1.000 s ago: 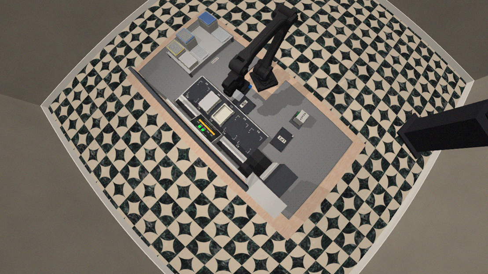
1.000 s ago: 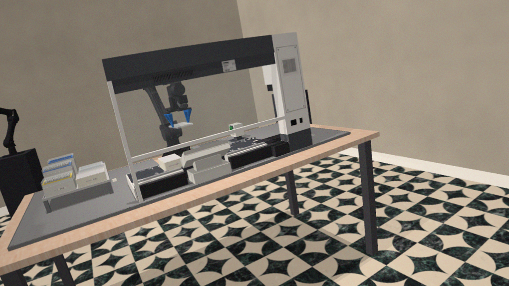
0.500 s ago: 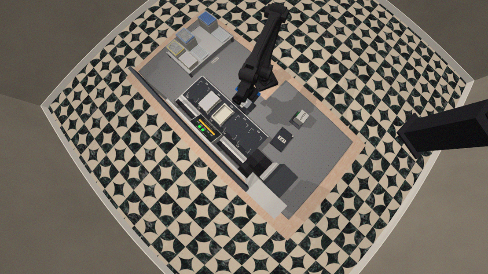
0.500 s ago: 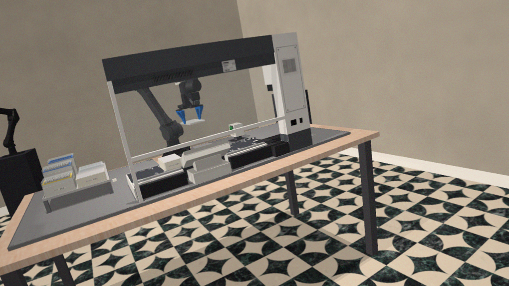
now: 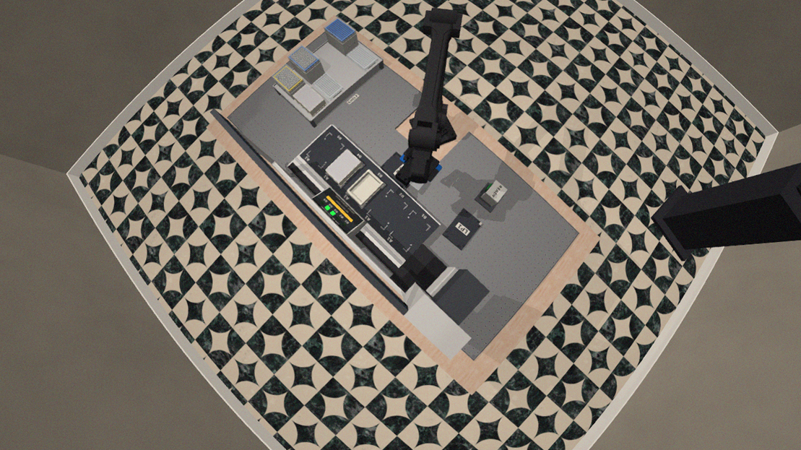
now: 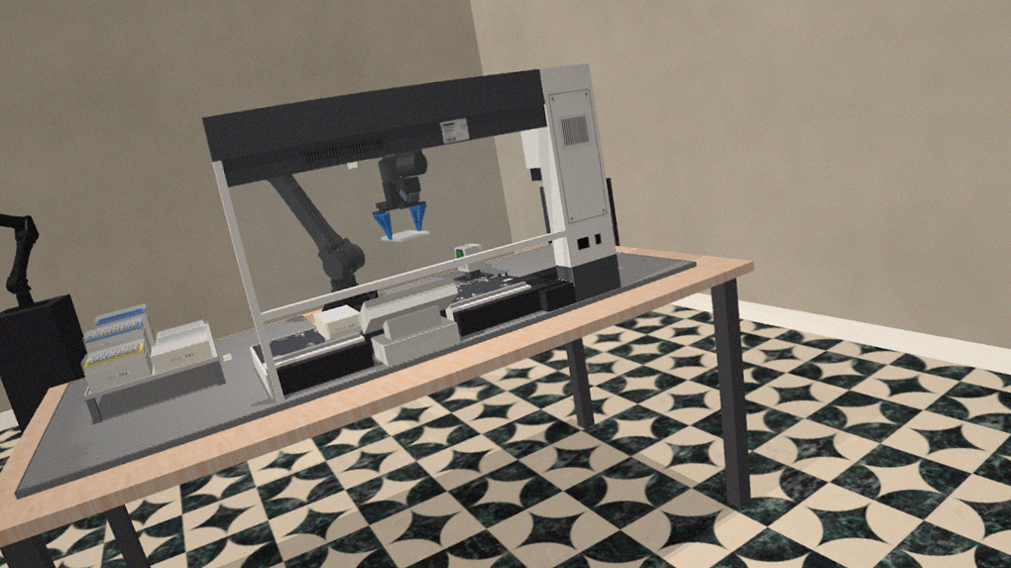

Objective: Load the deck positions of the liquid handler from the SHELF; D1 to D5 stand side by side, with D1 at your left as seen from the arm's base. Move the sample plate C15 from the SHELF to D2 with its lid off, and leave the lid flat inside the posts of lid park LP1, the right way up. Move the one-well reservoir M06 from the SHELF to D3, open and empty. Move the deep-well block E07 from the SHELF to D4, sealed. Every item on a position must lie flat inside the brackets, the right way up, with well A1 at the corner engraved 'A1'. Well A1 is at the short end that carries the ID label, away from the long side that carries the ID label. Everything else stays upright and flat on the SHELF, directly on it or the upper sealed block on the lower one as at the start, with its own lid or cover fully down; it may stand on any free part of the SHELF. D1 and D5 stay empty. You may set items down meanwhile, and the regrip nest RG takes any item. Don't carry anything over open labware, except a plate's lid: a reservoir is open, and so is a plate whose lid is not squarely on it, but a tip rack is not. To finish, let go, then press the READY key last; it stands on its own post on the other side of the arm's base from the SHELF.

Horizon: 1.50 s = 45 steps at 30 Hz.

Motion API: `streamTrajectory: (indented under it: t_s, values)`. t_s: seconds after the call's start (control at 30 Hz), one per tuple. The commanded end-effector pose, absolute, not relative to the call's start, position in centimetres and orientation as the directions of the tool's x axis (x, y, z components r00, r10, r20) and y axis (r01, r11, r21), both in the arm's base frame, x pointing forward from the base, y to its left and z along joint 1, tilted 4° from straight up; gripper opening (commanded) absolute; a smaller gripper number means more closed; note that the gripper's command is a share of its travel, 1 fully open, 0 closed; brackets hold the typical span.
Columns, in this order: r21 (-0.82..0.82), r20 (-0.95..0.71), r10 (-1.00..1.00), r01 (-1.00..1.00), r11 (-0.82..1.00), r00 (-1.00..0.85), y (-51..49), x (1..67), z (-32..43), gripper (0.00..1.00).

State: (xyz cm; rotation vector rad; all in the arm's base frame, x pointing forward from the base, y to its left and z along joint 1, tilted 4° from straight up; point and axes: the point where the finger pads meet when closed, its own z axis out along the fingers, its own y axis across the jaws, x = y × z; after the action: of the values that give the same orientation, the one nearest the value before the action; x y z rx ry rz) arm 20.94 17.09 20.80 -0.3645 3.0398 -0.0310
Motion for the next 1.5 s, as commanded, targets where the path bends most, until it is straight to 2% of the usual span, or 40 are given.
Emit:
streamTrajectory:
  t_s: [0.0, 0.27, 0.3, 0.37, 1.47]
  values:
    - [0.005, -0.132, -0.204, -0.206, 0.979, -0.97, 20.2, 21.9, 22.8, 0.0]
    - [0.01, -0.128, -0.203, -0.206, 0.978, -0.971, 23.4, 21.3, 22.7, 0.0]
    - [-0.02, -0.089, -0.208, -0.207, 0.978, -0.974, 22.8, 20.3, 21.0, 0.0]
    - [0.012, -0.126, -0.203, -0.207, 0.978, -0.971, 24.9, 21.0, 22.6, 0.0]
    - [0.014, -0.104, -0.205, -0.207, 0.978, -0.973, 39.3, 18.0, 22.0, 0.0]
